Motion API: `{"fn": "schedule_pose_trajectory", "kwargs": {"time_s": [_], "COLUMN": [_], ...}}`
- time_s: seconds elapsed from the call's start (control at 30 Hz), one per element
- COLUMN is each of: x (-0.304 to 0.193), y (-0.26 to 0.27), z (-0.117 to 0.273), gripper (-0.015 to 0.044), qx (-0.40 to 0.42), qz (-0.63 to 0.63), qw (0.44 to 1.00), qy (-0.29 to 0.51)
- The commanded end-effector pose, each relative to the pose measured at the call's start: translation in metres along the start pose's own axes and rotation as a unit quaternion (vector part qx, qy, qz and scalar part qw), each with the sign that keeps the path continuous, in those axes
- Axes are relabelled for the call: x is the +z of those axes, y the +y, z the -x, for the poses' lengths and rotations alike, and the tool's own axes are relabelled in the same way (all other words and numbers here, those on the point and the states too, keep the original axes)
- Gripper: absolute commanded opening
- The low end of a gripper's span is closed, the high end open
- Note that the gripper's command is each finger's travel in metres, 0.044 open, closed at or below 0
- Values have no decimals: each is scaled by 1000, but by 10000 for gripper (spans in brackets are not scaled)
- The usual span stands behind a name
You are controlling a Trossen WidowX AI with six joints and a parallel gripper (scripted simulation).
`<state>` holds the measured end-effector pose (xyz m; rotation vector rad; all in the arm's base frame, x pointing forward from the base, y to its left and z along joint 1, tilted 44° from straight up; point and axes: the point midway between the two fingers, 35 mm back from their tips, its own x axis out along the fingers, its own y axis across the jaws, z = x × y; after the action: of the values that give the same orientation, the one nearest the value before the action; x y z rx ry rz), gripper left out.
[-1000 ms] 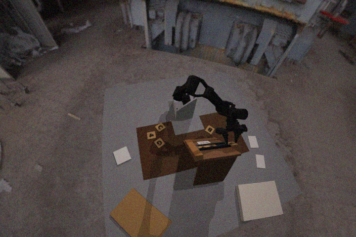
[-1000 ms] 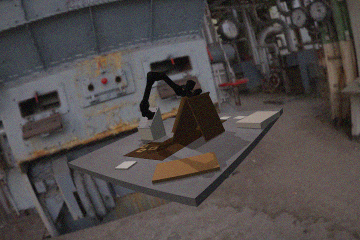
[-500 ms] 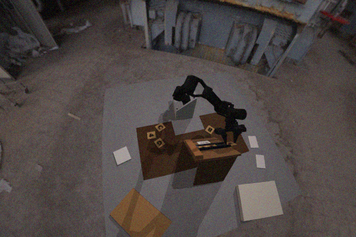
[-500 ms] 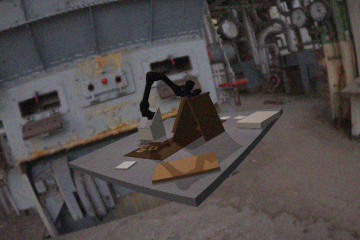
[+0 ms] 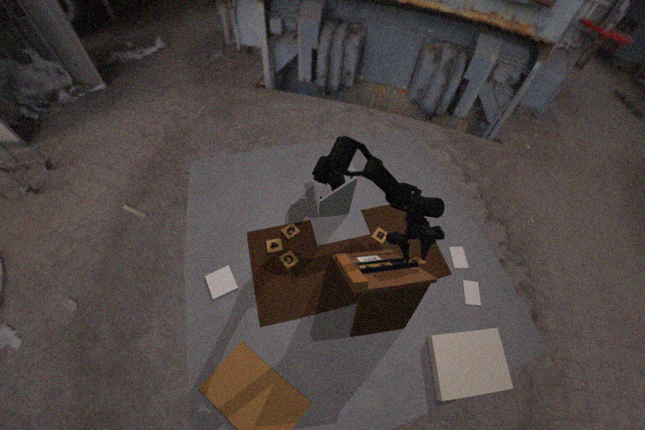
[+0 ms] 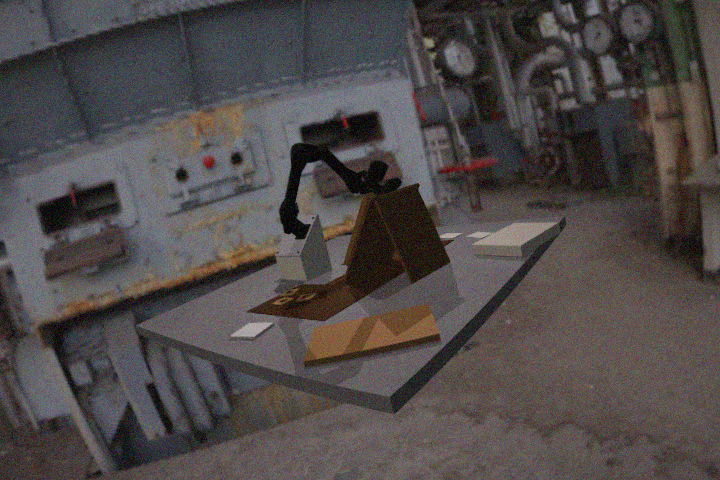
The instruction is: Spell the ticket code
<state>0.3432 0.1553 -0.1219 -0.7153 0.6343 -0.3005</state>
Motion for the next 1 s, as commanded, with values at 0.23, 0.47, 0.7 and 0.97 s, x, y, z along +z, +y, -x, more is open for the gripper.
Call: {"fn": "schedule_pose_trajectory", "kwargs": {"time_s": [0.23,0.47,0.7,0.97], "x": [5,5,5,4], "y": [-7,-11,-14,-18], "z": [1,1,1,1], "gripper": [0,0,0,0], "qx": [2,2,2,2], "qz": [-3,-3,-2,-2], "qw": [1000,1000,1000,1000], "qy": [-3,-3,-3,-3]}}
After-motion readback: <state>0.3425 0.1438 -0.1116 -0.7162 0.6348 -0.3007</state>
